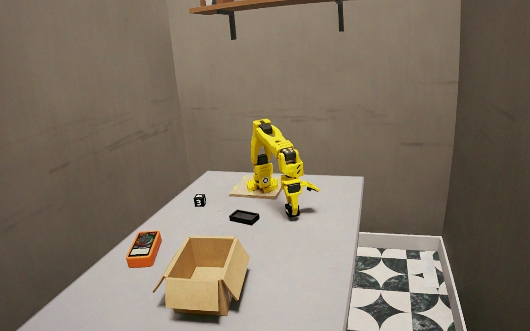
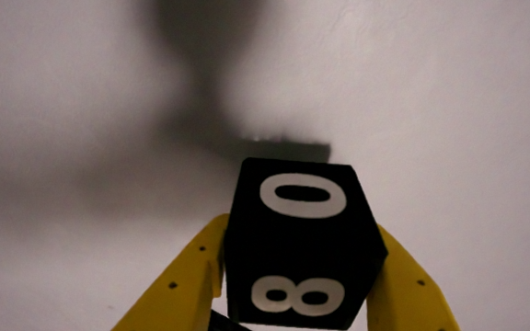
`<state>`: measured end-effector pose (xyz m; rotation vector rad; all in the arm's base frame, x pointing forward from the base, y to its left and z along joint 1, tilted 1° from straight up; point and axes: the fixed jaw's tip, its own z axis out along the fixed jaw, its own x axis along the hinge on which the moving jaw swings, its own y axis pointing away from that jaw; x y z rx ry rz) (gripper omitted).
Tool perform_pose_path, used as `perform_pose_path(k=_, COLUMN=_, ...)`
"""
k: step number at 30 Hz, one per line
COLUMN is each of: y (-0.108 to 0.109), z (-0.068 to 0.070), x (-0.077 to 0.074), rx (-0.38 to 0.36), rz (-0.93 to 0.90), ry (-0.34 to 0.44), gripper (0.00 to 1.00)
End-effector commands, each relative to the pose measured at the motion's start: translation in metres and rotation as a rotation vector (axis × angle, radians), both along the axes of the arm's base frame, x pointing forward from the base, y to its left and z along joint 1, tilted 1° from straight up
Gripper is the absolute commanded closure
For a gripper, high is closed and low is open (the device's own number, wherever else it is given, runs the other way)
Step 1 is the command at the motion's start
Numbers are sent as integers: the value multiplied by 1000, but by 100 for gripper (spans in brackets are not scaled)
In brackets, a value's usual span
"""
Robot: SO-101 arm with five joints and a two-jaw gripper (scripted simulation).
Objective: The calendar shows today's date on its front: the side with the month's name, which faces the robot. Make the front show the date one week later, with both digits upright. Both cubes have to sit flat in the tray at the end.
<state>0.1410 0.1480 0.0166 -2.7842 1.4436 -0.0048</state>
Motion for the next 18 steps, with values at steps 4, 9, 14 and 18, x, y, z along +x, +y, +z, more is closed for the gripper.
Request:
perform_pose_path(k=4, y=-1, z=-7, x=-4, rx=-13, rz=17, ry=15, gripper=100)
perform_pose_path(k=9, y=-1, z=-10, x=-4, rx=-13, rz=17, ry=15, gripper=100)
perform_pose_path(k=14, y=-1, z=-10, x=-4, rx=-13, rz=17, ry=15, gripper=100)
perform_pose_path(k=18, y=-1, z=-10, x=-4, rx=-13, rz=17, ry=15, gripper=100)
